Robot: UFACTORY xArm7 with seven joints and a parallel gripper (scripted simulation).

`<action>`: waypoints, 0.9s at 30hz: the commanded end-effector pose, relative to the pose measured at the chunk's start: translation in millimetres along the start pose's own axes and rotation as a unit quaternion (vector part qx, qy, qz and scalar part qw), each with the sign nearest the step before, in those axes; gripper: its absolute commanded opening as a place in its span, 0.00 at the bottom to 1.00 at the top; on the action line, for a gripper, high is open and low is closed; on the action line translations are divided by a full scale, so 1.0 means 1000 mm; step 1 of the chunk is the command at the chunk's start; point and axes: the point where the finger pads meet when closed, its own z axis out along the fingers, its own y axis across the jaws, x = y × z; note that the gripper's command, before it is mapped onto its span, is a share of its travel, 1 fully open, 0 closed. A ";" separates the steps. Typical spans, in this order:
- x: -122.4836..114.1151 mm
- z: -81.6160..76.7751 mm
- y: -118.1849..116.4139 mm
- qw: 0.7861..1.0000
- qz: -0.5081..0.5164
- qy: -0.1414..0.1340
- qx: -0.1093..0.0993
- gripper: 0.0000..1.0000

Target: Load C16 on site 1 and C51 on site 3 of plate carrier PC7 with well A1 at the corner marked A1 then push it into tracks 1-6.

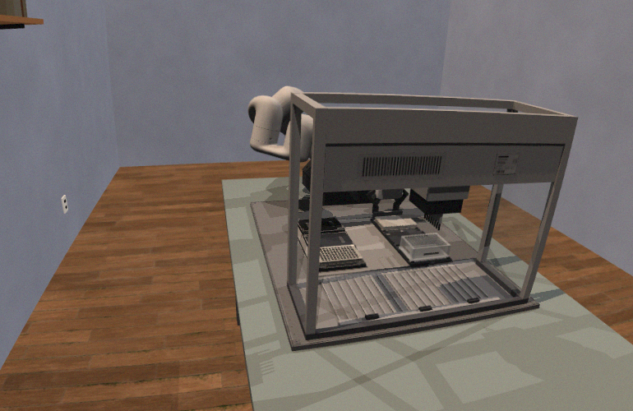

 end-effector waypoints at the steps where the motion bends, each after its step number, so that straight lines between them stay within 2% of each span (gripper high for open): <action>1: 0.005 -0.002 -0.001 1.000 0.000 0.002 0.001 0.82; 27: 0.029 -0.002 -0.001 1.000 0.000 0.002 0.001 0.82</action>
